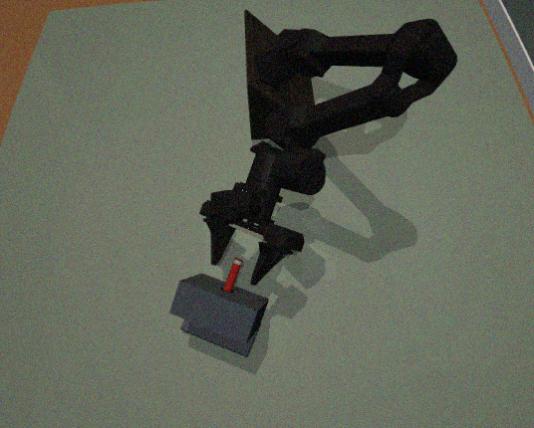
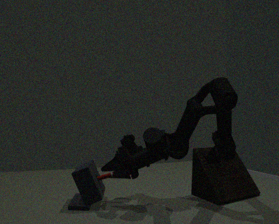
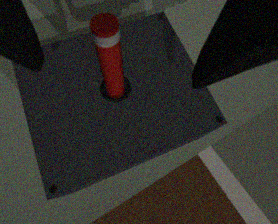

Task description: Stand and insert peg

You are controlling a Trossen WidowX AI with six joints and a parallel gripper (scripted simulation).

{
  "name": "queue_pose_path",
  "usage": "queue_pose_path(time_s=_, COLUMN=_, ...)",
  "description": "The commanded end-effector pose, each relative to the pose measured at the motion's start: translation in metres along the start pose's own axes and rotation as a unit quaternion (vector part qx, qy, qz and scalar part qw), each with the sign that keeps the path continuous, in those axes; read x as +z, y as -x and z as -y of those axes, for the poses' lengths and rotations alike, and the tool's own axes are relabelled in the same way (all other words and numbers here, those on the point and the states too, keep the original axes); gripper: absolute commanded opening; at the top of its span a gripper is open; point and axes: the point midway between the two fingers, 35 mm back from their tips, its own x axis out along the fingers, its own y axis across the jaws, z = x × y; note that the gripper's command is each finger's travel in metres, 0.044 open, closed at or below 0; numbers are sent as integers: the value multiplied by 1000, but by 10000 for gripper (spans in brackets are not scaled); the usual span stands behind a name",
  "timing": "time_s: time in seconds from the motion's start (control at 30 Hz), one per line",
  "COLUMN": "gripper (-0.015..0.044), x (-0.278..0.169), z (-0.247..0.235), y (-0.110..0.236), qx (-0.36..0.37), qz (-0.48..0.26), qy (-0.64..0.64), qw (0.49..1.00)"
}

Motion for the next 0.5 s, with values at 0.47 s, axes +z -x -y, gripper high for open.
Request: queue_pose_path(time_s=0.47, gripper=440, x=1, z=-2, y=21, qx=-3, qz=-2, qy=1, qw=1000)
